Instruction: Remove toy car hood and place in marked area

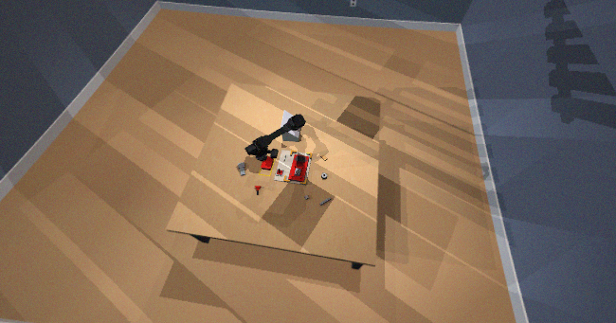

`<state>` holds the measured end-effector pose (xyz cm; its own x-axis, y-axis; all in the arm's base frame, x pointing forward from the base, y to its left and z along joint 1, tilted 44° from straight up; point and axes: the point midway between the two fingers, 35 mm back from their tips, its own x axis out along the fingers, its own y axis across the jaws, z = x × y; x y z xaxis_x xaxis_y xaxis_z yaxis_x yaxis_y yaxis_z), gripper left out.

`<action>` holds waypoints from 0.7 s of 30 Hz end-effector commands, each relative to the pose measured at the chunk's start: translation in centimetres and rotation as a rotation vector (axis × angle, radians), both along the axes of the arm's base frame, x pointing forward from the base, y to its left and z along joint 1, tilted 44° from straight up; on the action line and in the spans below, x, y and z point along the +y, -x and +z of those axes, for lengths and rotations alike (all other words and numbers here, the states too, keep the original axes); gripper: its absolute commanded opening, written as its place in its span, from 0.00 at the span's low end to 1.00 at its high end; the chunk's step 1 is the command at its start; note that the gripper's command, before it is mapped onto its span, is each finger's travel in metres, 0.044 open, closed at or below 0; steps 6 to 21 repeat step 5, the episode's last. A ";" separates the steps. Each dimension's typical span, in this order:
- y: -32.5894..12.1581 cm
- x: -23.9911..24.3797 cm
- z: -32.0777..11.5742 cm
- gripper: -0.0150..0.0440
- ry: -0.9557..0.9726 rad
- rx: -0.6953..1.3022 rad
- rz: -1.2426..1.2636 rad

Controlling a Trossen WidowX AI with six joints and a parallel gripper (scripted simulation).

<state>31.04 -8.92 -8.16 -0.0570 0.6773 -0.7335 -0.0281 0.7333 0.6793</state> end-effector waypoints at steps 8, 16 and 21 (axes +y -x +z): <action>0.1 0.0 0.0 1.00 0.001 0.000 0.003; 0.1 0.0 0.0 1.00 0.001 0.000 0.003; 0.1 0.0 0.0 1.00 0.001 0.000 0.003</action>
